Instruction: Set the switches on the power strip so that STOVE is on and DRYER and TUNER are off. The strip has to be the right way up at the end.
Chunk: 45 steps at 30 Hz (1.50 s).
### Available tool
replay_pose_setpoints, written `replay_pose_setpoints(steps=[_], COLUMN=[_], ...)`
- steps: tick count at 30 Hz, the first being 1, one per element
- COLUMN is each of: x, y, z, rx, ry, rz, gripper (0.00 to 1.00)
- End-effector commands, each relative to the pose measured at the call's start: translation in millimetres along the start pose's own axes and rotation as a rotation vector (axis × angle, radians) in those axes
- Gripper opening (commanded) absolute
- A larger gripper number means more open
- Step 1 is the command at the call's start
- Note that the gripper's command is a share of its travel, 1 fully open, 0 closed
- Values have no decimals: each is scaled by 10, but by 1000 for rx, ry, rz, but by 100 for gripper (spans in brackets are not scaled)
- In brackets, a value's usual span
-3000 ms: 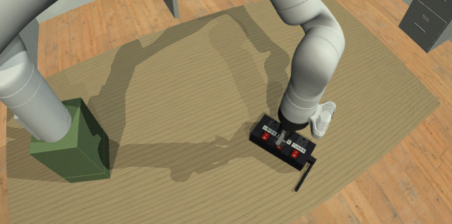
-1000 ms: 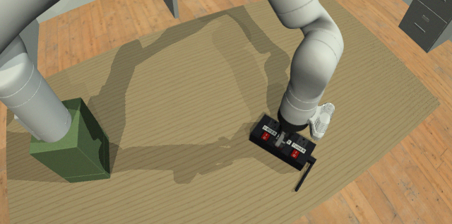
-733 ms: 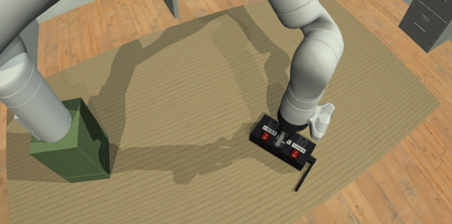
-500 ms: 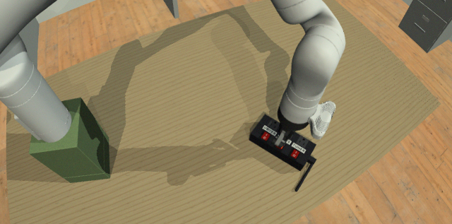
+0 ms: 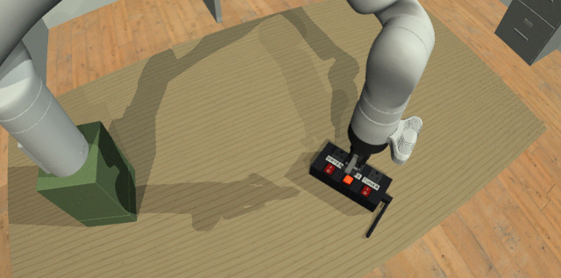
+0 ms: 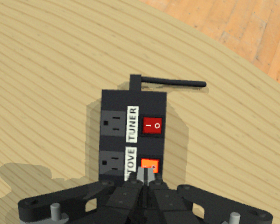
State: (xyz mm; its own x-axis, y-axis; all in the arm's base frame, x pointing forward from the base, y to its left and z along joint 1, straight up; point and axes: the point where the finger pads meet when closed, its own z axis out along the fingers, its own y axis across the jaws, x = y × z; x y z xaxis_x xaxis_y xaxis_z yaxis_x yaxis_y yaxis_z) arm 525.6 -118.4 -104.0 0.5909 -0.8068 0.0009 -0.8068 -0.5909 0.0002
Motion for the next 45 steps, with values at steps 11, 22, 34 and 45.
replay_pose_setpoints(steps=[11, 22, 34, 45], x=[5, 5, 4, 3], y=[-19, -19, -17, -15], z=[-24, -43, -592, -975], rx=[4, 4, 4, 4], ry=[2, 2, 2, 2], rz=[-1, -1, -1, -1], gripper=[0, 100, 100, 100])
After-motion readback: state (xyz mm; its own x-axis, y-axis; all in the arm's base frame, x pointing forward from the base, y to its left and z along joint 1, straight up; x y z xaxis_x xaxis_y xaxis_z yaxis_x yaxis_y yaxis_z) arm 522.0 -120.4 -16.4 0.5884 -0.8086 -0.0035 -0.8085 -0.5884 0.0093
